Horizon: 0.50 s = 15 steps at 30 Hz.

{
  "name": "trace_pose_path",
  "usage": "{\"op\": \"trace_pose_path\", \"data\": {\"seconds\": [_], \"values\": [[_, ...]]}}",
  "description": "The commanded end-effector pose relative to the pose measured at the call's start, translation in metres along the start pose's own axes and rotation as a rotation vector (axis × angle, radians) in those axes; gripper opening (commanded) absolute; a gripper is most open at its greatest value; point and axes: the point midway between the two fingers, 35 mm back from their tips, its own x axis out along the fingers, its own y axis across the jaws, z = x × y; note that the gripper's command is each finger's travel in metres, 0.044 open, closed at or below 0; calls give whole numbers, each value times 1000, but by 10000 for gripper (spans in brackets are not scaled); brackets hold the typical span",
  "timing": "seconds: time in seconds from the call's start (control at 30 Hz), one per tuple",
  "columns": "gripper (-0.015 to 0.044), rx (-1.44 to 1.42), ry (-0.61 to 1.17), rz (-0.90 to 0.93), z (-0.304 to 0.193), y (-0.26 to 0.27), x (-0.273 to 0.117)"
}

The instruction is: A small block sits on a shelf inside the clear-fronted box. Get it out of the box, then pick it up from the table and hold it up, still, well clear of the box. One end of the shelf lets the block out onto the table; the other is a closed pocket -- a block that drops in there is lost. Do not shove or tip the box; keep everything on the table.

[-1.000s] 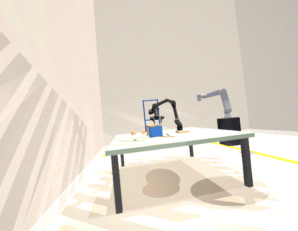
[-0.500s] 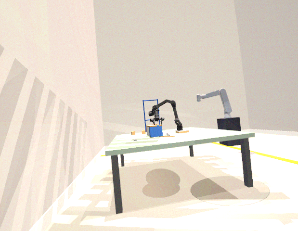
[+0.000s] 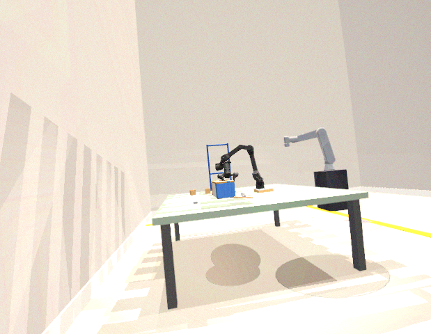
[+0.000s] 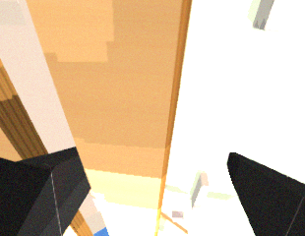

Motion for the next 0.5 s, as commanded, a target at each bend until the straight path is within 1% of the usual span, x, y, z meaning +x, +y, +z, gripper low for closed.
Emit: {"op": "trace_pose_path", "data": {"seconds": [0.0, 0.13, 0.47], "values": [[400, 7, 5, -7, 1, -2, 9], [400, 0, 0, -1, 1, 0, 3], [400, 1, 2, -1, -18, -1, 11]]}}
